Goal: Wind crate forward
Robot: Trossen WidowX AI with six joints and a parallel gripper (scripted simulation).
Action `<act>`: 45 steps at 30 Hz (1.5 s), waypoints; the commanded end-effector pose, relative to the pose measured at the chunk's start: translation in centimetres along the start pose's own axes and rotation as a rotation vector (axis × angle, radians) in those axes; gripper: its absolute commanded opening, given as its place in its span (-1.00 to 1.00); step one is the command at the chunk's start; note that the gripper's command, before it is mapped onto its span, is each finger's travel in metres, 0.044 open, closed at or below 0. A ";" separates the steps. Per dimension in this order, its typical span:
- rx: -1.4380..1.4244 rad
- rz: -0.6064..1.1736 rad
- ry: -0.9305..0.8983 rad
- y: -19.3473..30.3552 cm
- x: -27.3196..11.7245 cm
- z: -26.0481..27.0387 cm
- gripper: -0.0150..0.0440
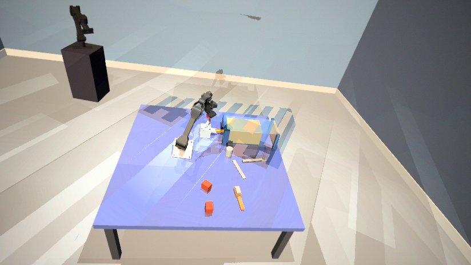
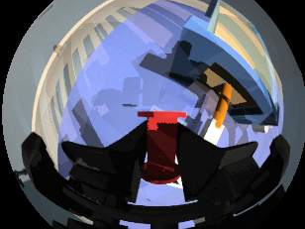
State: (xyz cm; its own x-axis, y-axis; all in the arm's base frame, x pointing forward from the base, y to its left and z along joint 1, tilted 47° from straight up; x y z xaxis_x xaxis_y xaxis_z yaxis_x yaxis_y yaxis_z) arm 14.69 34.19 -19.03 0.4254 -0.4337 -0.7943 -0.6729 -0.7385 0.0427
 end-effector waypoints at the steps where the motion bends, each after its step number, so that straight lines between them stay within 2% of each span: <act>1: -0.019 0.020 -0.017 1.2 -0.4 1.1 -0.49; 45: -0.022 0.022 -0.020 5.5 -2.5 3.1 -0.49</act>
State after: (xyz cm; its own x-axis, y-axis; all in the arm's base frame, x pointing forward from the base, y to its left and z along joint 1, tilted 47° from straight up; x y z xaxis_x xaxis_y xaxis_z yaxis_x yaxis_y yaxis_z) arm 9.32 33.52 -18.72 0.4143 -0.4250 -0.8048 -0.6730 -0.7383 0.0434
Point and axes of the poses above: the point midway between the two fingers, 35 mm back from their tips, its own x axis out along the fingers, its own z axis across the jaws, y = z × x, the point moved 1 cm from there along -x, back along the fingers, and after that the axes turned 2 degrees about -x, right-handed, at the moved point
